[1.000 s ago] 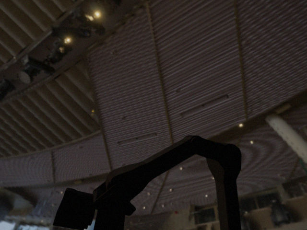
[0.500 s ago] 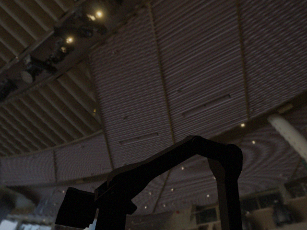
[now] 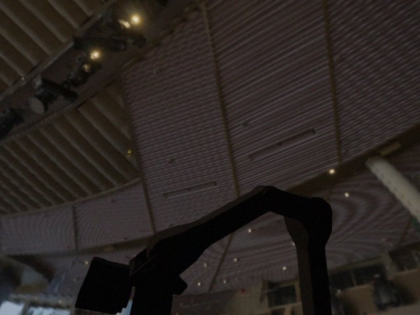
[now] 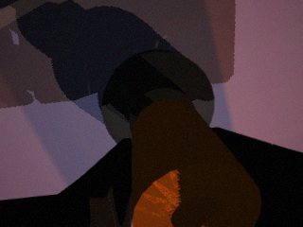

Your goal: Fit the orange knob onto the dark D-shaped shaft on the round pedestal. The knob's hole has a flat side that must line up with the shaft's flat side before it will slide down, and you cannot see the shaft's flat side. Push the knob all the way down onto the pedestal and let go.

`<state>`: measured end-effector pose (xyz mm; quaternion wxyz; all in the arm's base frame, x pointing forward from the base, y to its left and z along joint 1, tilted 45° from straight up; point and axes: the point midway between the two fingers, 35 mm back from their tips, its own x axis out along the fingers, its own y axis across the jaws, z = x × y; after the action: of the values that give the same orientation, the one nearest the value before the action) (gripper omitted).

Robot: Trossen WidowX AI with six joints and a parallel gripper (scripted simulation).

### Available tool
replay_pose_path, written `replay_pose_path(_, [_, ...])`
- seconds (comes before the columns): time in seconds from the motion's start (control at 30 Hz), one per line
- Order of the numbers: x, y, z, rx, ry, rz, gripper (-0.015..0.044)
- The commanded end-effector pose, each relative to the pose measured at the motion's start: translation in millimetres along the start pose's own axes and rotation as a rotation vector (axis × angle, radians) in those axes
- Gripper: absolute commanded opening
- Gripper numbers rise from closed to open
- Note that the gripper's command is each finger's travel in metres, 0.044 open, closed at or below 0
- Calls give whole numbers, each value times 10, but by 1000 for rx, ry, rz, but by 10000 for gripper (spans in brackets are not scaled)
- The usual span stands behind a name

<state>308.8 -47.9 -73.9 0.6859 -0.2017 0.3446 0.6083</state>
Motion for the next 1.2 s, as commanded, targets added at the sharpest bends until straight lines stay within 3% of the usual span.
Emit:
replay_pose_path(0.0, [12,3,-6,-4,1,0,0])
replay_pose_path(0.87, [-31,-7,2,-4,1,0,0])
replay_pose_path(1.17, [-9,3,0,-214,1,1,0])
